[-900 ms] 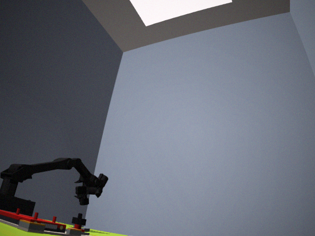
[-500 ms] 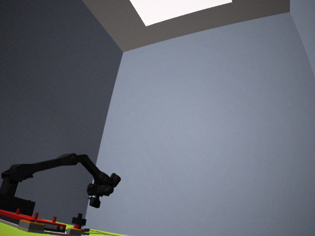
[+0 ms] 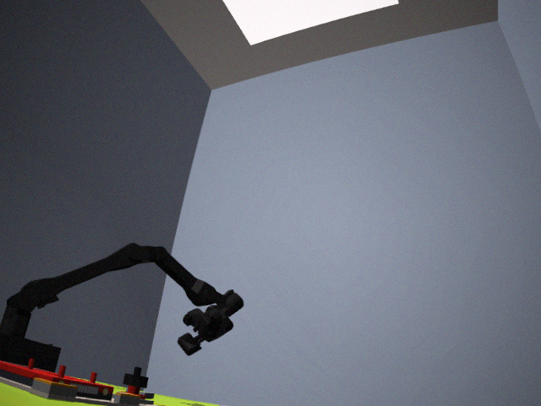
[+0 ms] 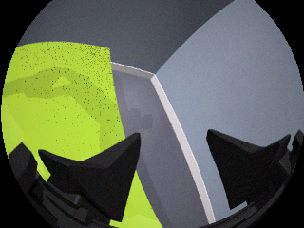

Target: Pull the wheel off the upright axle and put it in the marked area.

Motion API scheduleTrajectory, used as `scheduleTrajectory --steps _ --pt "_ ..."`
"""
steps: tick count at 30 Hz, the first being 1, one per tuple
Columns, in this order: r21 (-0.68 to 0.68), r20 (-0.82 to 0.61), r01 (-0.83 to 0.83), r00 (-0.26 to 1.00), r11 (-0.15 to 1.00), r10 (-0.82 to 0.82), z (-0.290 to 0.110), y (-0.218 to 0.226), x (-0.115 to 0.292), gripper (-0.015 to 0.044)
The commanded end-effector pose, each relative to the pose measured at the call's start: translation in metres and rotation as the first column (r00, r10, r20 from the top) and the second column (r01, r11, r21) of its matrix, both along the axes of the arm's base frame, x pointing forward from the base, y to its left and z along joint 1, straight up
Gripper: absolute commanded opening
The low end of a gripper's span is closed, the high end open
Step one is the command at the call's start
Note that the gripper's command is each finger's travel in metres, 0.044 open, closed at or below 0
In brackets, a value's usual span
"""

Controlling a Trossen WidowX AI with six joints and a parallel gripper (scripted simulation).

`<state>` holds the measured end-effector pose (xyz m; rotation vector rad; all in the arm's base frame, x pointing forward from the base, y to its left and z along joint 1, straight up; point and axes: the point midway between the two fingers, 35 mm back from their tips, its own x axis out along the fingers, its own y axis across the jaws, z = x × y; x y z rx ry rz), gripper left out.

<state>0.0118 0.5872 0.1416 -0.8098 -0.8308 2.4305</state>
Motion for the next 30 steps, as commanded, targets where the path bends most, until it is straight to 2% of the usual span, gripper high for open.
scheduleTrajectory --steps 1,4,8,16,23,30 --pt "-0.196 -0.023 0.227 0.972 0.954 -0.236 -0.008 -0.016 0.064 0.0300" --pt "-0.325 -0.022 0.369 0.917 0.871 -0.397 -0.014 -0.033 0.107 0.0300" --pt "-0.479 0.002 0.525 0.802 0.704 -0.597 -0.023 -0.062 0.161 0.0300" --pt "-0.703 0.122 0.668 0.450 0.243 -0.885 -0.039 -0.142 0.253 0.0300" --pt "-0.789 0.286 0.584 0.071 -0.192 -0.956 -0.050 -0.230 0.310 0.0300" --pt "-0.771 0.469 0.329 -0.286 -0.545 -0.836 -0.058 -0.327 0.342 0.0300"
